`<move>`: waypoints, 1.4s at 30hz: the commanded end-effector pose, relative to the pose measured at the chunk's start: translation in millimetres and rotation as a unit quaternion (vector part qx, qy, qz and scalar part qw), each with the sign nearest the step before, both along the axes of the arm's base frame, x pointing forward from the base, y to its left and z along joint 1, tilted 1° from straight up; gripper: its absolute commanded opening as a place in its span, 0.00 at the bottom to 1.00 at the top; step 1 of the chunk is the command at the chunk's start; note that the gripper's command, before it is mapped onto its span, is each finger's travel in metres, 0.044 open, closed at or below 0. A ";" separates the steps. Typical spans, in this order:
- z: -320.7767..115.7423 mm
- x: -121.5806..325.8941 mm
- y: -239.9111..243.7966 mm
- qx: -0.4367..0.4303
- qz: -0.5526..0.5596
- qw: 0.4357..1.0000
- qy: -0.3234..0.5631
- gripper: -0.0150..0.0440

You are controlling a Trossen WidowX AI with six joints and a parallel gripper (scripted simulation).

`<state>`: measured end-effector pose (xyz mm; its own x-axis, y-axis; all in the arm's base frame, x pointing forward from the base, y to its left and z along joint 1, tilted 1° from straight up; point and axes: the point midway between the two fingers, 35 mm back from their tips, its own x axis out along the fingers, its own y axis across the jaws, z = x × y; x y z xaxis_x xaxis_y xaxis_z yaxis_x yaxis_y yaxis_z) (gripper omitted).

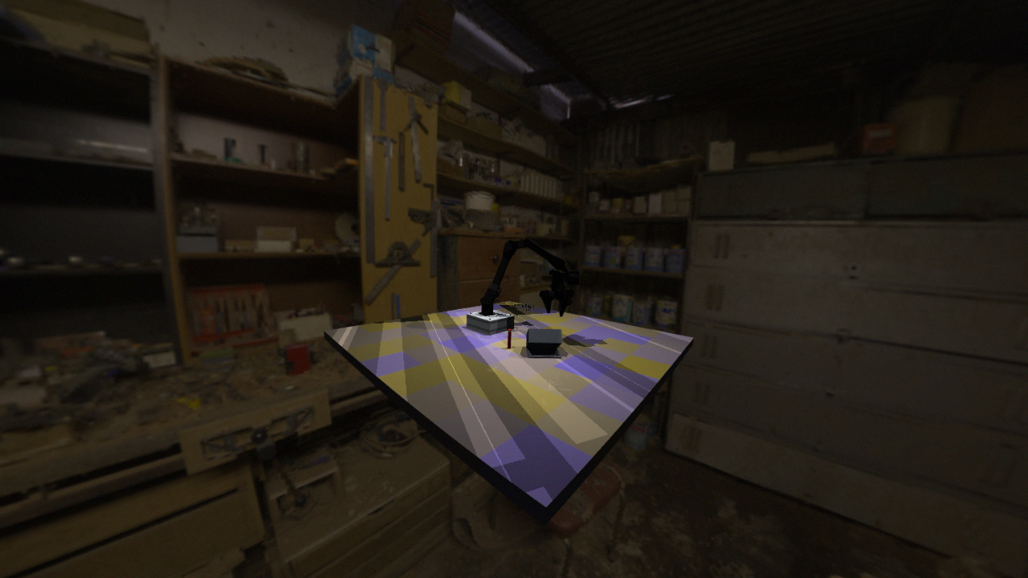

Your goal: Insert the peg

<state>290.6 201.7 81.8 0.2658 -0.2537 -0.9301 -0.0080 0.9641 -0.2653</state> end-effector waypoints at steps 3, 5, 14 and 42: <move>-1.0 6.6 -20.7 0.000 0.001 1.000 0.019 1.00; -1.5 9.6 -27.5 0.000 0.001 1.000 0.025 1.00; -3.4 22.3 -58.0 0.007 -0.003 0.999 0.049 1.00; -6.9 41.8 -153.5 0.050 -0.012 0.993 0.103 1.00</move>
